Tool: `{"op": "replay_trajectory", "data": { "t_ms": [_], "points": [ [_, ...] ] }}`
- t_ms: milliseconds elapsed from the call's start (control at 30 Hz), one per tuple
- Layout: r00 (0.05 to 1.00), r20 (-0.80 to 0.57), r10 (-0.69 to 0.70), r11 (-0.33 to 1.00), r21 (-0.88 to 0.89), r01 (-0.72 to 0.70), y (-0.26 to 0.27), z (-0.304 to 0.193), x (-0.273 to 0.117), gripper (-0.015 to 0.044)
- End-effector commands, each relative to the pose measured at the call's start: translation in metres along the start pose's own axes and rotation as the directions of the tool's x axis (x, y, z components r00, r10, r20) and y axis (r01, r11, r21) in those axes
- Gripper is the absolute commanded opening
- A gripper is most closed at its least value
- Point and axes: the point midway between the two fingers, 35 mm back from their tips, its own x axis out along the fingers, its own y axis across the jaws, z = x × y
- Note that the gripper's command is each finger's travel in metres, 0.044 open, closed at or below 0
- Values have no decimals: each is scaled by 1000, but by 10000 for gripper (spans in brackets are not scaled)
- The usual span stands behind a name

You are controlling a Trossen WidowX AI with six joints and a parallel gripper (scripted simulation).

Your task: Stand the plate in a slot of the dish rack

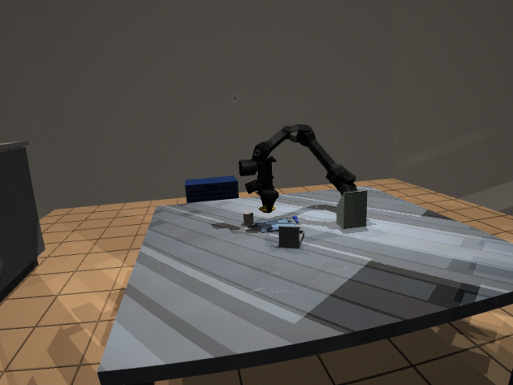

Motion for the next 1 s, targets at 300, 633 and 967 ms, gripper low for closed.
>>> {"op": "replay_trajectory", "data": {
  "t_ms": [300, 633, 967],
  "points": [
    [1000, 4, 4, 1000, 12, -4, 2, 4, -67, 0],
    [1000, 3, -5, 1000, 13, 5, 2, 3, -106, 0],
    [1000, 3, 9, 969, 247, -9, 63, -41, -109, 0]
  ]
}}
